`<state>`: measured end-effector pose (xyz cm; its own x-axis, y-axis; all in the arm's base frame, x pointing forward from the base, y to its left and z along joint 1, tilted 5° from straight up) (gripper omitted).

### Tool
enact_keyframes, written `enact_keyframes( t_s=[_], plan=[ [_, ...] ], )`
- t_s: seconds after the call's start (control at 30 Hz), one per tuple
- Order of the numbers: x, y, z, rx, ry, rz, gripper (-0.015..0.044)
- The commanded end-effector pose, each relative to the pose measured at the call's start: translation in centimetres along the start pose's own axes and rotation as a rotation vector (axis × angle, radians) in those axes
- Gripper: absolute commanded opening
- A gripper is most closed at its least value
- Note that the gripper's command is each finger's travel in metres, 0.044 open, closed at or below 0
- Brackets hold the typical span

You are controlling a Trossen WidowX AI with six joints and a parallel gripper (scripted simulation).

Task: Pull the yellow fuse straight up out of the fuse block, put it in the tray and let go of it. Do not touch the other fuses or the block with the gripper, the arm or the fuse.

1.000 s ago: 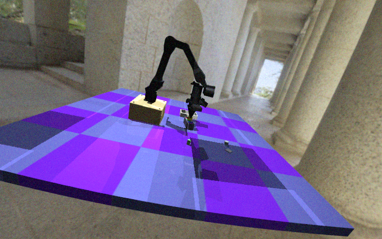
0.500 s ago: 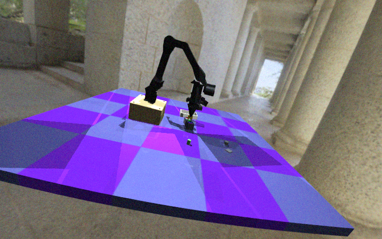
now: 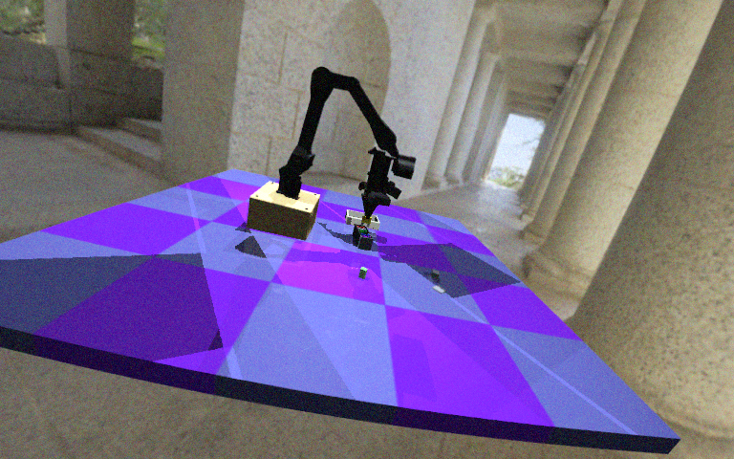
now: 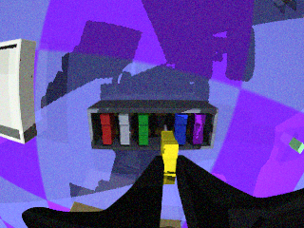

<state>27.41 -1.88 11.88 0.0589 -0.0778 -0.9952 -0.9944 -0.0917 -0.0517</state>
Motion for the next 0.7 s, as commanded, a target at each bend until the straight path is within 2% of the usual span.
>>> enact_keyframes(
  t_s=[0.0,0.67],
  plan=[
    [-0.6,-0.1,0.0,0.006,-0.001,-0.007,0.0000],
    [-0.7,-2.4,8.7,0.006,-0.013,-0.007,0.0000]
  ],
)
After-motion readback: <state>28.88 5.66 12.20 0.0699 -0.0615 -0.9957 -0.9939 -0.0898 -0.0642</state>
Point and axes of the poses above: the point midway between the two fingers, 35 mm back from their tips, its own x axis out along the fingers, its own z axis across the jaws, y = z × x, the point moved 8 cm from there along -x, back along the fingers, and after that the axes turned 10 degrees about x, right-handed, at the moved point
